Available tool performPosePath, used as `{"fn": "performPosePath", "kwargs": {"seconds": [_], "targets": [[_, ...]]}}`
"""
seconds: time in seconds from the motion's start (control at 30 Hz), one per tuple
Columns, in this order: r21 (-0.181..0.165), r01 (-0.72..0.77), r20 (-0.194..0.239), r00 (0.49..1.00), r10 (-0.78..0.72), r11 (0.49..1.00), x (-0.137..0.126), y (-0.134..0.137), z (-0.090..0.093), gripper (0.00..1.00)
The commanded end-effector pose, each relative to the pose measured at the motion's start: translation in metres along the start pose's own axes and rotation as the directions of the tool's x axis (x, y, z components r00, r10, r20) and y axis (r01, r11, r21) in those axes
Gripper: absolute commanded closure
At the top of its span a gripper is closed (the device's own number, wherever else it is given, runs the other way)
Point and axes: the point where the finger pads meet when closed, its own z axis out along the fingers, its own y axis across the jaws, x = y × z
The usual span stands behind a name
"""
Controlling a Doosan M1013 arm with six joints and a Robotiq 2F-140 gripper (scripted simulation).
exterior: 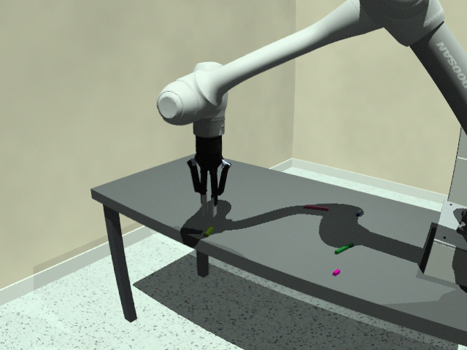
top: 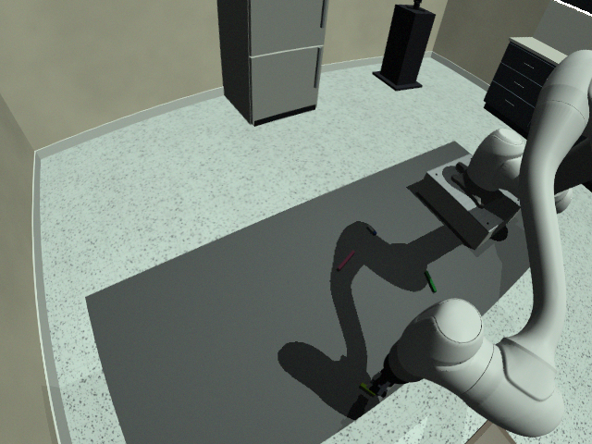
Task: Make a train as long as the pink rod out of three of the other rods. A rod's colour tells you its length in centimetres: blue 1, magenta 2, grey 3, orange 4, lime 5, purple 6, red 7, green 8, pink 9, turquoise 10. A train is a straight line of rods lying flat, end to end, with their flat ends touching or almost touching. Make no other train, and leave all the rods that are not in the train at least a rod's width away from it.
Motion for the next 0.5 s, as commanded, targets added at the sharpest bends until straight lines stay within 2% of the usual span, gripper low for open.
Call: {"fn": "performPosePath", "kwargs": {"seconds": [0.0,0.47], "targets": [[0.000,0.001,0.004,1.000,-0.001,1.000,-0.002,0.000,0.006,0.77],[0.000,0.001,0.004,1.000,-0.001,1.000,-0.002,-0.001,0.027,0.77]]}}
